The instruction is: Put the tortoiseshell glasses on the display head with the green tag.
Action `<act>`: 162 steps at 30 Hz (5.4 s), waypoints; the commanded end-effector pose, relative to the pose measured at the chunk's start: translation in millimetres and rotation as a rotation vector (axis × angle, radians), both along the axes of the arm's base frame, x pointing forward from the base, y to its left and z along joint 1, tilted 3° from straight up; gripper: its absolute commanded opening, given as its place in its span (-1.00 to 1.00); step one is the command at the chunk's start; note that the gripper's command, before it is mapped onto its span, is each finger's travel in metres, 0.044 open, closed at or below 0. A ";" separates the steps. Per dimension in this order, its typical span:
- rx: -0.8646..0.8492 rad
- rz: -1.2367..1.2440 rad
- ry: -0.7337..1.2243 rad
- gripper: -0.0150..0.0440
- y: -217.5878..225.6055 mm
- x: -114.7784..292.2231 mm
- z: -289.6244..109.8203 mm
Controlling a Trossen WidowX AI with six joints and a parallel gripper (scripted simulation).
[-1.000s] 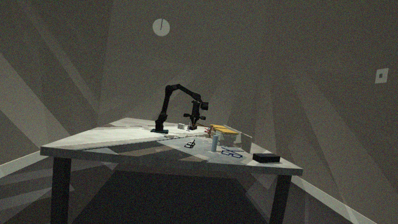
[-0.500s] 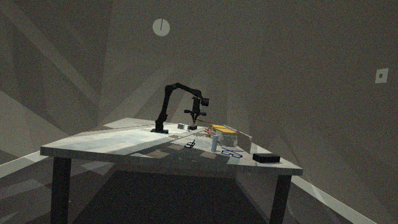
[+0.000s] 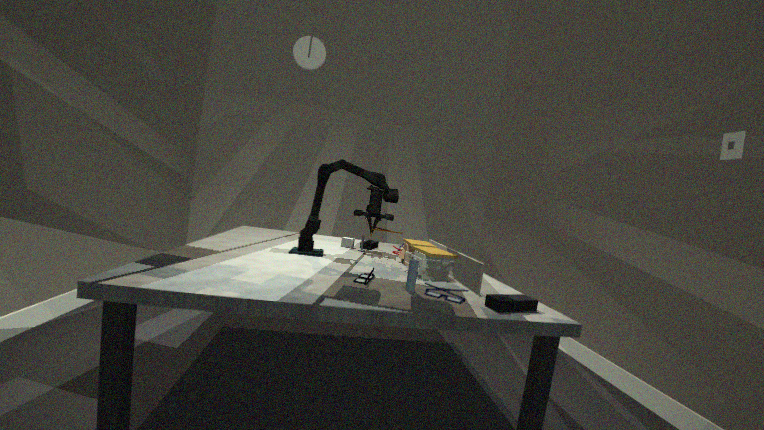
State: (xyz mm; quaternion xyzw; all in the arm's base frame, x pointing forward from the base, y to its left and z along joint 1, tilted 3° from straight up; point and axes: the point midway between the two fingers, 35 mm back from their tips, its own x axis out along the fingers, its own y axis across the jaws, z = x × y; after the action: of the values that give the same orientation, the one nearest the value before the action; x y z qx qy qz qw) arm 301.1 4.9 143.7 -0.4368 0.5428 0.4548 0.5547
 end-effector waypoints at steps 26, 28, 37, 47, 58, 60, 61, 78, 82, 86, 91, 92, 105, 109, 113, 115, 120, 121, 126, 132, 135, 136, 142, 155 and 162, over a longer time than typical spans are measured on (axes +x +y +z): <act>0.020 0.325 -0.011 -0.49 132.0 -26.5 6.4; 0.020 0.325 -0.011 -0.49 132.0 -26.5 6.4; 0.020 0.325 -0.011 -0.49 134.0 -25.1 -19.1; 0.021 0.325 -0.011 -0.49 134.9 -26.9 -53.6; 0.020 0.325 -0.010 -0.49 130.9 -31.1 -53.8; 0.020 0.325 -0.010 -0.49 129.1 -33.0 -54.0; 0.020 0.325 -0.010 -0.49 128.6 -33.6 -54.0; 0.020 0.325 -0.009 -0.49 122.5 -39.9 -54.3; 0.019 0.325 -0.009 -0.49 120.7 -41.6 -54.4; 0.019 0.325 -0.009 -0.49 118.7 -43.2 -54.5; 0.019 0.325 -0.009 -0.49 116.1 -45.3 -54.7; 0.019 0.325 -0.009 -0.49 115.5 -45.7 -54.7; 0.018 0.325 -0.008 -0.49 107.7 -50.6 -55.2; 0.018 0.325 -0.008 -0.49 104.9 -52.0 -55.3; 0.018 0.325 -0.008 -0.49 101.9 -53.4 -55.5; 0.018 0.325 -0.008 -0.49 100.3 -54.0 -55.6; 0.017 0.325 -0.007 -0.49 96.3 -55.5 -55.8; 0.017 0.325 -0.007 -0.49 95.5 -55.7 -55.9; 0.017 0.325 -0.007 -0.49 91.7 -56.7 -56.1; 0.016 0.325 -0.007 -0.49 87.4 -57.5 -56.3; 0.016 0.325 -0.007 -0.49 85.3 -57.8 -56.4; 0.016 0.325 -0.007 -0.49 84.6 -57.9 -56.4; 0.016 0.325 -0.007 -0.49 80.6 -58.4 -56.6; 0.015 0.325 -0.007 -0.49 74.9 -58.7 -56.9; 0.015 0.325 -0.007 -0.49 76.2 -58.9 -56.9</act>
State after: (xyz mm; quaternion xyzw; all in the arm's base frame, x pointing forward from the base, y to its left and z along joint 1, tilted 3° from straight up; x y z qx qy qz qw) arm 242.6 81.1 86.9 -0.5162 0.4591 0.5413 0.4794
